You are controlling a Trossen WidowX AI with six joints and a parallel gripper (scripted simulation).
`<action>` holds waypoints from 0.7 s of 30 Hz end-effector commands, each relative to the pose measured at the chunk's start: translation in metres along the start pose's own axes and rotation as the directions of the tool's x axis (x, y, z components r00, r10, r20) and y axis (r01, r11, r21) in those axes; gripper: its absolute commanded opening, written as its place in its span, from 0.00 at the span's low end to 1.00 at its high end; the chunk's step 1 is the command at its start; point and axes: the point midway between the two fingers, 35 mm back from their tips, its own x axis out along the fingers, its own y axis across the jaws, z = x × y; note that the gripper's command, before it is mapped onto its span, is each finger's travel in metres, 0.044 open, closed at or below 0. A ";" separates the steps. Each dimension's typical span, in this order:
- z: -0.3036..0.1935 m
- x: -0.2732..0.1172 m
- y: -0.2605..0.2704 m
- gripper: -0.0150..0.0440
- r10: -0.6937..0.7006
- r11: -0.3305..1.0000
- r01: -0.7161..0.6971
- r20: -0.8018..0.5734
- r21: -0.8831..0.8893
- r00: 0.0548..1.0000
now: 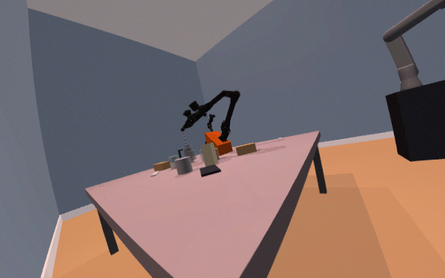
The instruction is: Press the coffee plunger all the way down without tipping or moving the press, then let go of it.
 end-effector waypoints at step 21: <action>-0.002 0.009 -0.001 0.45 -0.001 1.000 0.001 -0.005 0.008 1.000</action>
